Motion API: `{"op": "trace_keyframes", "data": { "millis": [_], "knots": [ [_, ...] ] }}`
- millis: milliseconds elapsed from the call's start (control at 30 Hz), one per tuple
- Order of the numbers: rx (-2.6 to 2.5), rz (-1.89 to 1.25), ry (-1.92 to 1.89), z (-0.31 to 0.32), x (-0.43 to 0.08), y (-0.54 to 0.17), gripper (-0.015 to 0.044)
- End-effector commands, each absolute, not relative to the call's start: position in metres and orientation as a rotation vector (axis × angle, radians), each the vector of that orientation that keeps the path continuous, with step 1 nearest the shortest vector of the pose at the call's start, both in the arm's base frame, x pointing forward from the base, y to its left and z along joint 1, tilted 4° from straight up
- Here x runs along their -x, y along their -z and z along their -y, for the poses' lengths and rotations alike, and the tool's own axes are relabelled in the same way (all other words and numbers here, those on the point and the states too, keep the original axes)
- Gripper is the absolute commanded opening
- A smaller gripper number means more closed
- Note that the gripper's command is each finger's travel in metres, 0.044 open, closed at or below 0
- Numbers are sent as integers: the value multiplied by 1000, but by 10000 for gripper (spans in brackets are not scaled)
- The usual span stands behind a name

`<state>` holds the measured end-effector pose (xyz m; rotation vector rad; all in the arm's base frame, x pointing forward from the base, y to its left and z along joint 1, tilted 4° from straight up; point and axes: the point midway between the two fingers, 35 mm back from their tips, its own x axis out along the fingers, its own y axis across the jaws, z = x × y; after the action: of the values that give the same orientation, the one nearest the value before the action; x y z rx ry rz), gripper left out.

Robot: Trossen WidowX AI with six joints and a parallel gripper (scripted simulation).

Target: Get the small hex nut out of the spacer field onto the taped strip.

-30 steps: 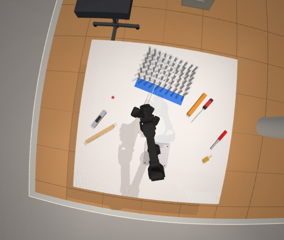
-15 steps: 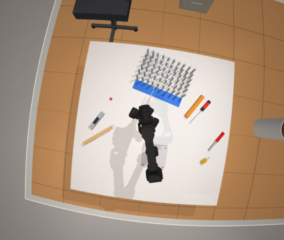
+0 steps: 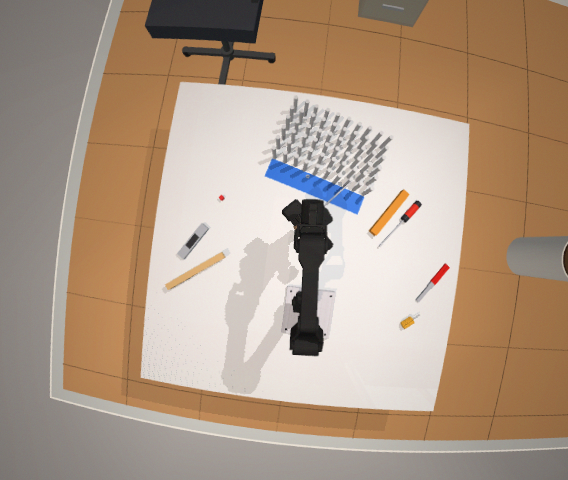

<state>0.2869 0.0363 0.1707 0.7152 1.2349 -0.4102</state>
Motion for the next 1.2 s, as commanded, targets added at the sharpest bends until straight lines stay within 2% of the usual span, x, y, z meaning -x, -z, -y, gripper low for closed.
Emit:
{"op": "trace_keyframes", "data": {
  "millis": [0,600,1167],
  "knots": [
    [-788,-1201,525,-15,-296,-175,0],
    [-1128,-1019,1037,81,-312,-181,0],
    [-1430,-721,1532,179,-297,-184,0]
  ]
}}
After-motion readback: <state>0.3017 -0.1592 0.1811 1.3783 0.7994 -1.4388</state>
